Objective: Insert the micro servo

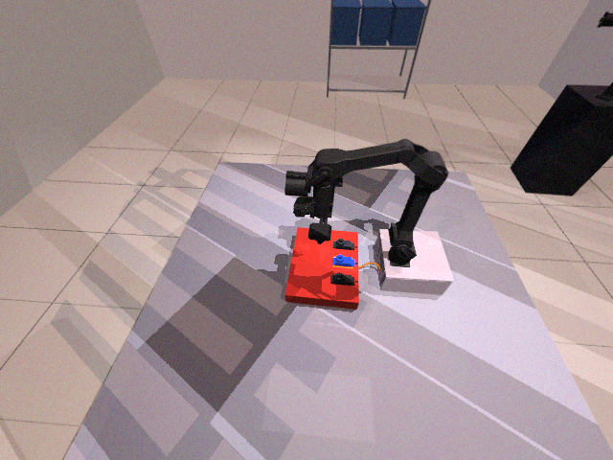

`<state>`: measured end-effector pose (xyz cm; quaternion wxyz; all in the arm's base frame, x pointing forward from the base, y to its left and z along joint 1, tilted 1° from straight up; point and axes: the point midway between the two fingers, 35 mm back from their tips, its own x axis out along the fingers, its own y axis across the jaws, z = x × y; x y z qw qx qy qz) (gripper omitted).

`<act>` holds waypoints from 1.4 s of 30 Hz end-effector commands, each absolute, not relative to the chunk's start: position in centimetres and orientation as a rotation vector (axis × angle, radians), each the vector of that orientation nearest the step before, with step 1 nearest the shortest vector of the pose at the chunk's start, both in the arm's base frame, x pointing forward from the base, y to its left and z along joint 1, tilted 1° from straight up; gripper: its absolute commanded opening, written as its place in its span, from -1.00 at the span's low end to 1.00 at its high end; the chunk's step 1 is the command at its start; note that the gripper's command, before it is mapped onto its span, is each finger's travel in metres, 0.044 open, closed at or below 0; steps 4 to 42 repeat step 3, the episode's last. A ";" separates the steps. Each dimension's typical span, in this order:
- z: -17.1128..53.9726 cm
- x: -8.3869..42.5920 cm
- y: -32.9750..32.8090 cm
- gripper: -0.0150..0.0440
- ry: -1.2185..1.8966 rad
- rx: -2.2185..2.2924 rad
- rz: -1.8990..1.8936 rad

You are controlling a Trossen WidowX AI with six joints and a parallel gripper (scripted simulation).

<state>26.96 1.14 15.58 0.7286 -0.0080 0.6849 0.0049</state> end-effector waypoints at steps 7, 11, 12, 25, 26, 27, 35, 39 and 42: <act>15.6 26.9 1.1 1.00 1.510 -0.017 0.010; 15.6 26.9 1.1 1.00 1.510 -0.017 0.010; 15.6 26.9 1.1 1.00 1.510 -0.017 0.010; 15.6 26.9 1.1 1.00 1.510 -0.017 0.010; 15.6 26.9 1.1 1.00 1.510 -0.017 0.010; 15.6 26.9 1.1 1.00 1.510 -0.017 0.010; 15.6 26.9 1.1 1.00 1.510 -0.017 0.010; 15.6 26.9 1.1 1.00 1.510 -0.017 0.010; 15.6 26.9 1.1 1.00 1.510 -0.017 0.010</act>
